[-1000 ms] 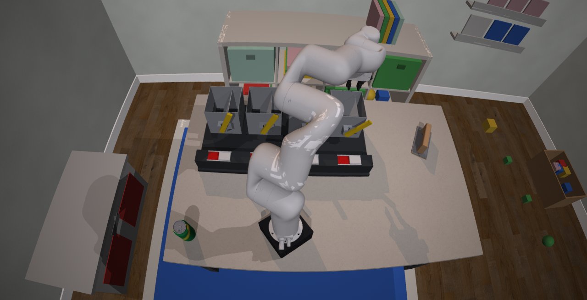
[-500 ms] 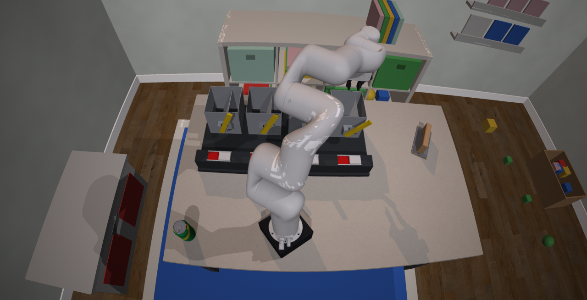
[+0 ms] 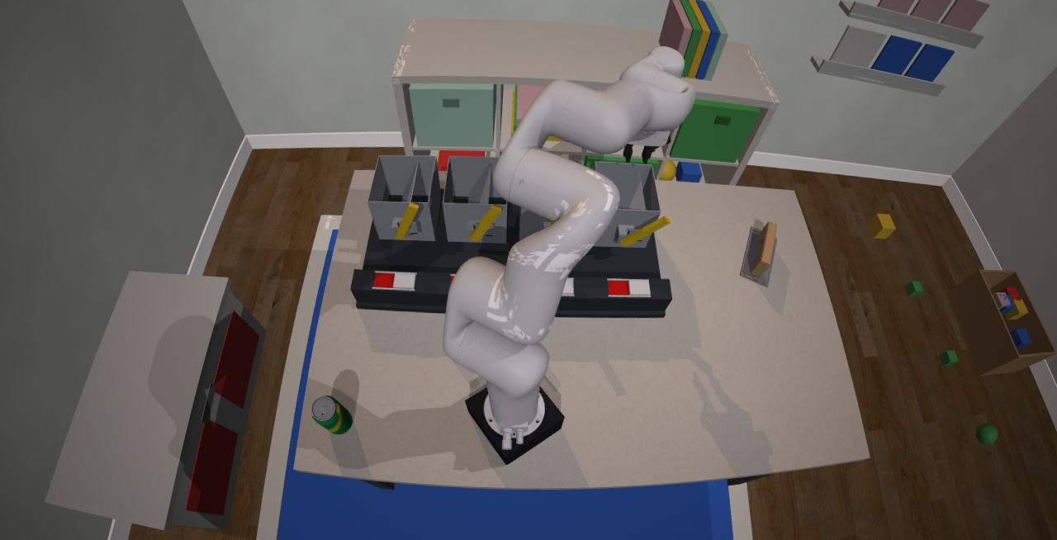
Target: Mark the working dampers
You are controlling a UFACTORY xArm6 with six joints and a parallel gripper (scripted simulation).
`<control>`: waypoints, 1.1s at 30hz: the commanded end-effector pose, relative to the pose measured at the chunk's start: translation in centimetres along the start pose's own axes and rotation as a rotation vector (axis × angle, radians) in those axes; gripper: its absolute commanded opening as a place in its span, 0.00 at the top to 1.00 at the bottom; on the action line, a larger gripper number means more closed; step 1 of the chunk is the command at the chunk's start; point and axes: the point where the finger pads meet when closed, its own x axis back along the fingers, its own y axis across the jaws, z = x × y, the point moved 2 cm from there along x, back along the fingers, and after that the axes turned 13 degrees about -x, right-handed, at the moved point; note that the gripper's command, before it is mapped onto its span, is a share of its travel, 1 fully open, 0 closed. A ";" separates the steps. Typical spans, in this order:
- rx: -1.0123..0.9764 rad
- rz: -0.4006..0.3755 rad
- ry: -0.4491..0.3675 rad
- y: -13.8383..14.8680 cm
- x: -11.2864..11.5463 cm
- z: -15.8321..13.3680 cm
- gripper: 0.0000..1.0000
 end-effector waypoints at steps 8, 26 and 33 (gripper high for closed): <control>0.000 -0.002 0.005 0.0 0.3 0.1 0.61; -0.003 -0.005 -0.004 -10.6 0.1 -1.5 0.61; -0.004 -0.007 -0.007 -15.3 0.0 -3.0 0.61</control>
